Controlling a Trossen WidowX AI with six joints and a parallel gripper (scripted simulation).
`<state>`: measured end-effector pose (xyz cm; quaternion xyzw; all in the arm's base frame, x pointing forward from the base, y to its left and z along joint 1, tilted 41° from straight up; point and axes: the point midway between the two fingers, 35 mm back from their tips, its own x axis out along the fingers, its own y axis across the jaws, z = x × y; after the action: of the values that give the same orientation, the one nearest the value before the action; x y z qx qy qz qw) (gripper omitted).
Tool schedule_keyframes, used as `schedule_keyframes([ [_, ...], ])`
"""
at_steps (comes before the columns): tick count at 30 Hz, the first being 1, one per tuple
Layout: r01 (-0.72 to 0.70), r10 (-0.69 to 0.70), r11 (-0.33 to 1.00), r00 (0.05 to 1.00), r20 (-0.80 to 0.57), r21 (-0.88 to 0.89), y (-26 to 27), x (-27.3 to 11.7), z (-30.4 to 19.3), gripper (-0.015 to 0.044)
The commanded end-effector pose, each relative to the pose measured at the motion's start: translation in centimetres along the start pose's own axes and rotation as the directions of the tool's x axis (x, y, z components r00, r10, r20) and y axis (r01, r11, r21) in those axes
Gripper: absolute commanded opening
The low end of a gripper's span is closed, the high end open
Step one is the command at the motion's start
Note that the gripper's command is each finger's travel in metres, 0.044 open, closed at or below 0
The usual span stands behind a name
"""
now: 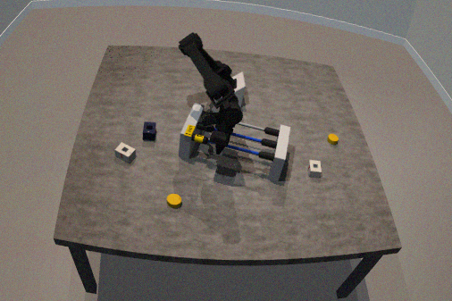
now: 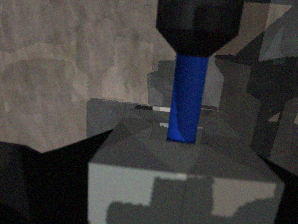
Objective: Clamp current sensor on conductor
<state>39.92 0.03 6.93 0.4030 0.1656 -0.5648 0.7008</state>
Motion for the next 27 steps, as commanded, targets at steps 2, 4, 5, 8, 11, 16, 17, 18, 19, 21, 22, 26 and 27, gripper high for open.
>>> schedule_keyframes([
  [2,0.000,0.000,1.000,1.000,-0.001,0.000,0.02,-0.04,-0.02,0.0079],
  [4,0.000,0.000,1.000,1.000,-0.001,0.000,0.02,-0.04,-0.02,0.0131],
  [5,0.000,0.000,1.000,1.000,-0.001,0.000,0.02,-0.04,-0.02,0.0157],
  [8,0.000,0.000,1.000,1.000,-0.001,0.000,0.02,-0.04,-0.02,0.0236],
  [11,0.000,0.000,1.000,1.000,-0.001,0.000,0.02,-0.04,-0.02,0.0315],
  [16,0.007,-0.007,1.000,1.000,-0.002,0.000,0.05,-0.07,-0.04,0.0440],
  [17,0.004,-0.004,1.000,1.000,0.001,-0.003,-0.07,0.01,0.01,0.0414],
  [18,0.004,-0.004,1.000,1.000,0.001,-0.003,-0.07,0.01,0.01,0.0387],
  [19,0.004,-0.004,1.000,1.000,0.001,-0.003,-0.07,0.01,0.01,0.0367],
  [21,0.004,-0.004,1.000,1.000,0.001,-0.003,-0.07,0.01,0.01,0.0353],
  [22,0.004,-0.004,1.000,1.000,0.001,-0.003,-0.07,0.01,0.01,0.0347],
  [26,0.004,-0.004,1.000,1.000,0.001,-0.003,-0.07,0.01,0.01,0.0320],
  [27,0.004,-0.004,1.000,1.000,0.001,-0.003,-0.07,0.01,0.01,0.0313],
])
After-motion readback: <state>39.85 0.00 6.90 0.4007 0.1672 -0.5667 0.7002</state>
